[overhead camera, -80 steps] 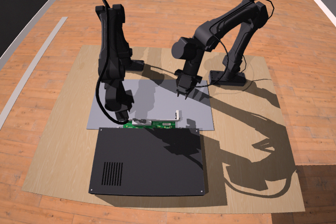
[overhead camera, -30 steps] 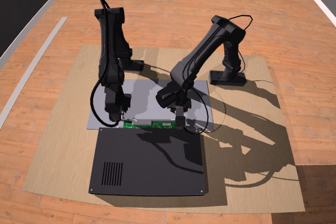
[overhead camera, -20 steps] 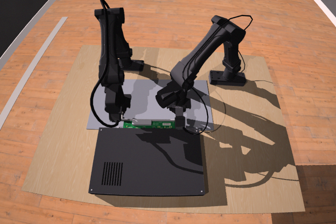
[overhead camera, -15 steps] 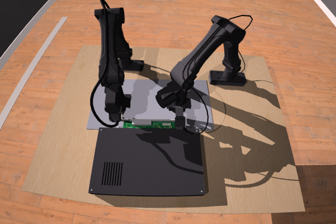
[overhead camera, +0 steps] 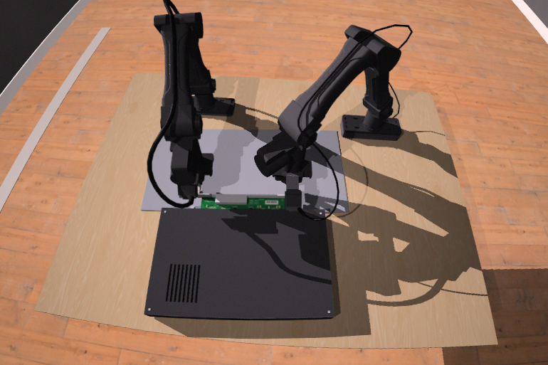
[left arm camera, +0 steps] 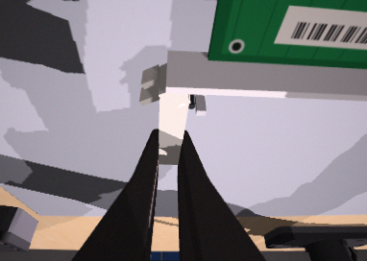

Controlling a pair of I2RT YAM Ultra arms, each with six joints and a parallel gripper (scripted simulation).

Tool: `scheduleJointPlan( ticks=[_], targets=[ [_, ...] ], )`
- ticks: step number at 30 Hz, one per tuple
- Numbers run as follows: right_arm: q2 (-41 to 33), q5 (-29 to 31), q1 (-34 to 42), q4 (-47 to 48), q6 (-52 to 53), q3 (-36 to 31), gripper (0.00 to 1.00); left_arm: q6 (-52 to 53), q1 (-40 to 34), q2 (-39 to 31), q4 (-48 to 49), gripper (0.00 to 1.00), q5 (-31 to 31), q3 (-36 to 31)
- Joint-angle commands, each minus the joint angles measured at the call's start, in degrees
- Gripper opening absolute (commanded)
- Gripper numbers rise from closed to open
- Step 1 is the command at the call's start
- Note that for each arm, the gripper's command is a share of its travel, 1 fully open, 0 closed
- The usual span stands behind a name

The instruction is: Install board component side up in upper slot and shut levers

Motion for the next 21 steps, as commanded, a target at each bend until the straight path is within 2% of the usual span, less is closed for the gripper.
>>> scheduleJointPlan(
  ticks=[1, 21],
  targets=[
    [-0.58, -0.31, -0.87, 1.3, -4.97, -0.97, 0.03, 4.44, 0.6, -1.46, 1.26, 0.03, -0.64, -1.15],
    [0.4, -0.28, -2.59, 0.61, -21.83, -0.02, 0.03, 20.75, 1.8, -2.65, 1.8, 0.03, -0.84, -2.89]
  ],
)
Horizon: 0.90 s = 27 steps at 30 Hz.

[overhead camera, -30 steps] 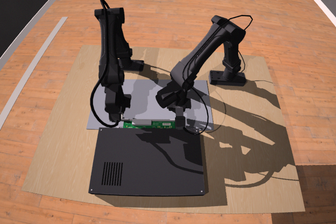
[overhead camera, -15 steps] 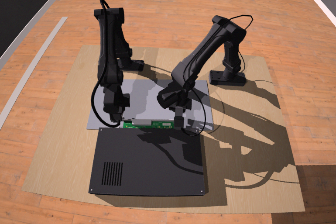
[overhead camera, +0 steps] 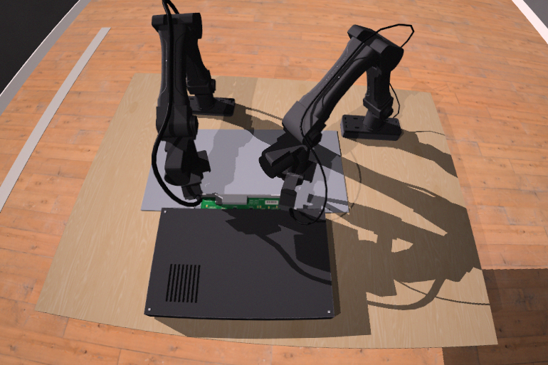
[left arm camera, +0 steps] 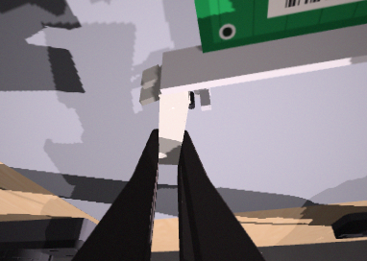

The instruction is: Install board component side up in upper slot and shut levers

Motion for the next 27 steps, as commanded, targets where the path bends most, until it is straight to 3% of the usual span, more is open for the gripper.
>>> scheduleJointPlan(
  ticks=[1, 27],
  targets=[
    [0.41, -0.2, -0.84, 0.39, -4.76, -0.02, 0.03, 4.71, 0.67, -1.42, 1.35, 0.03, -0.83, -1.12],
    [1.49, -0.21, -2.78, -0.49, -26.4, 2.05, 0.03, 24.97, 2.47, -2.25, 1.78, 0.03, -0.85, -2.29]
  ],
)
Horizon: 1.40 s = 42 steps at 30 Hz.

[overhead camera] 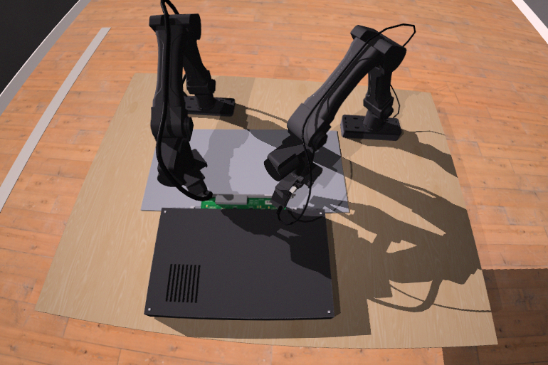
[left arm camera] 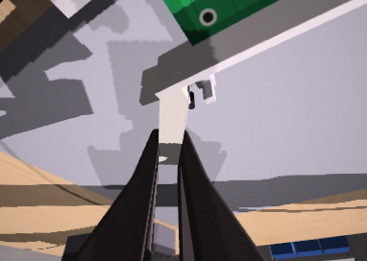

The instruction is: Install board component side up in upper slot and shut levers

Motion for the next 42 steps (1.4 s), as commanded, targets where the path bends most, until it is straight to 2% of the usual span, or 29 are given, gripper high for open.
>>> scheduleJointPlan(
  ticks=[1, 42],
  targets=[
    [1.17, -0.13, -0.8, -1.31, -5.2, 1.72, 0.03, 4.98, 0.75, -1.34, 1.41, 0.03, -0.77, -0.98],
    [4.47, -0.51, -2.56, -2.48, -37.9, 6.23, 0.03, 39.56, 3.98, -0.19, 0.86, 0.03, -0.57, 0.86]
  ],
)
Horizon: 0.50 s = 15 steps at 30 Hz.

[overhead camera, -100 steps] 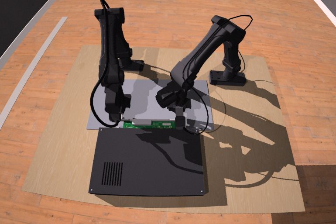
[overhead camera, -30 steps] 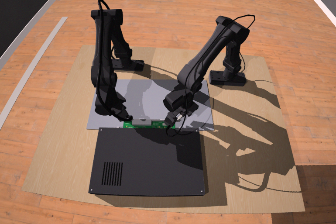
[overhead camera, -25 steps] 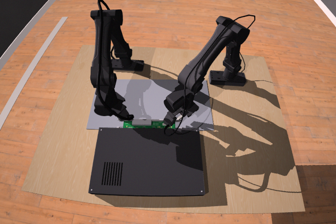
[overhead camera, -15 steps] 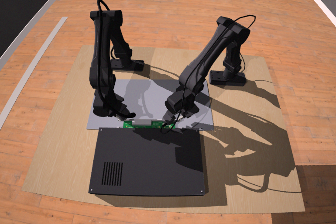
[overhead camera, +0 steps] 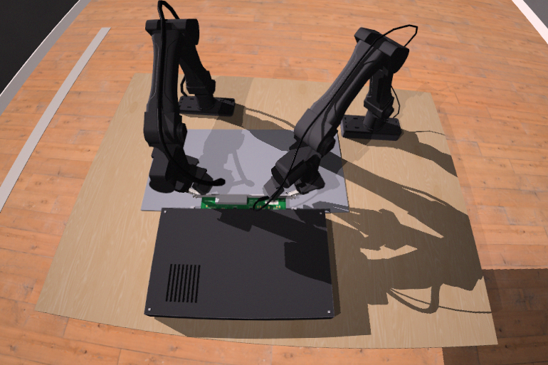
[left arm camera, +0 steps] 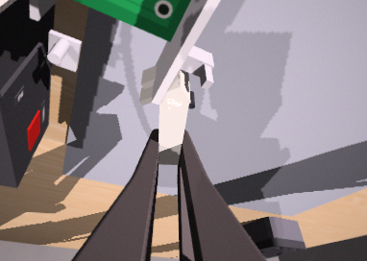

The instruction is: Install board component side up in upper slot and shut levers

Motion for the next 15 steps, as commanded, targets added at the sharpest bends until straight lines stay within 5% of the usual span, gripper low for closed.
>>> scheduleJointPlan(
  ticks=[1, 15],
  targets=[
    [1.14, -0.53, -0.57, -1.28, -3.8, 1.73, 0.03, 3.92, 0.68, -0.04, 0.16, 0.03, -0.44, 1.06],
    [2.58, -0.64, -0.78, -1.85, -15.48, 3.75, 0.03, 15.4, 1.64, 0.81, -0.69, 0.03, -0.33, 1.94]
  ],
)
